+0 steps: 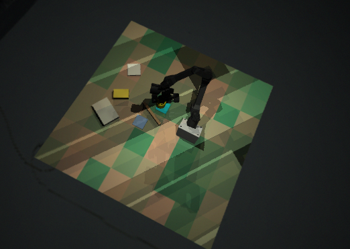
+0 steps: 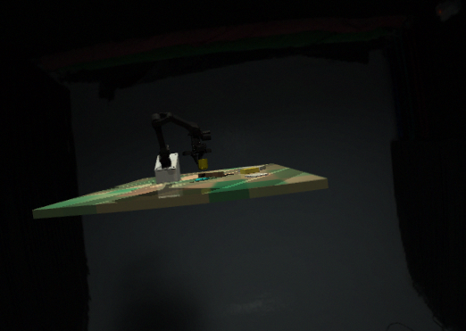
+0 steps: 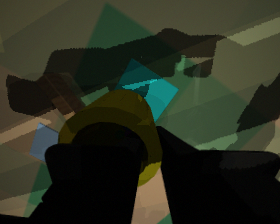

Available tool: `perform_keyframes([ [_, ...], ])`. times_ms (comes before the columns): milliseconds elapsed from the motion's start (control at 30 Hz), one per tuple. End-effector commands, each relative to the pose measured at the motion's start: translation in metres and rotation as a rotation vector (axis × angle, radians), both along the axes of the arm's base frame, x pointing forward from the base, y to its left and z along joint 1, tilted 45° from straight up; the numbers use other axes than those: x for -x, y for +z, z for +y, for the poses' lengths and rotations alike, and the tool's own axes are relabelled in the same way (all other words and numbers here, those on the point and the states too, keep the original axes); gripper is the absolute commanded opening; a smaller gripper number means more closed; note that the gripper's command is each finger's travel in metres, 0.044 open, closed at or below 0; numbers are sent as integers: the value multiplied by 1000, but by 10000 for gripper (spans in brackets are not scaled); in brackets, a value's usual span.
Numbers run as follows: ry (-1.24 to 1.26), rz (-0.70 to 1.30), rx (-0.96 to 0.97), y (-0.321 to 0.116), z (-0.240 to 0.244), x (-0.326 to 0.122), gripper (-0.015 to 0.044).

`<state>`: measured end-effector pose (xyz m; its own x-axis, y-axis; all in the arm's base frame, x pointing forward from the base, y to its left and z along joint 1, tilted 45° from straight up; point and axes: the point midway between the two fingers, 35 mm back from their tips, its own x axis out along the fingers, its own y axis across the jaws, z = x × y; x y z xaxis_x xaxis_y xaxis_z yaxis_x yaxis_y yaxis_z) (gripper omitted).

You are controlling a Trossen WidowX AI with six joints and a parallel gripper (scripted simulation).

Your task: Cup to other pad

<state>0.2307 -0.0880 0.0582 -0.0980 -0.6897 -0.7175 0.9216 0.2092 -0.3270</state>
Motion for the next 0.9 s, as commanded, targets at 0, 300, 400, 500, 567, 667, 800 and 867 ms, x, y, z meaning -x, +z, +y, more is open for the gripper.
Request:
perform_keyframes([
  [0, 2, 10, 3, 3, -4, 7, 0],
  [300, 2, 10, 4, 8, -11, 14, 0],
  [400, 2, 10, 3, 5, -13, 14, 0],
  [500, 2, 10, 3, 3, -15, 14, 0],
  [567, 2, 10, 3, 1, -17, 14, 0],
  [667, 2, 10, 3, -2, -20, 14, 0],
  [800, 2, 10, 3, -5, -23, 15, 0],
  [867, 2, 10, 3, -7, -25, 15, 0],
])
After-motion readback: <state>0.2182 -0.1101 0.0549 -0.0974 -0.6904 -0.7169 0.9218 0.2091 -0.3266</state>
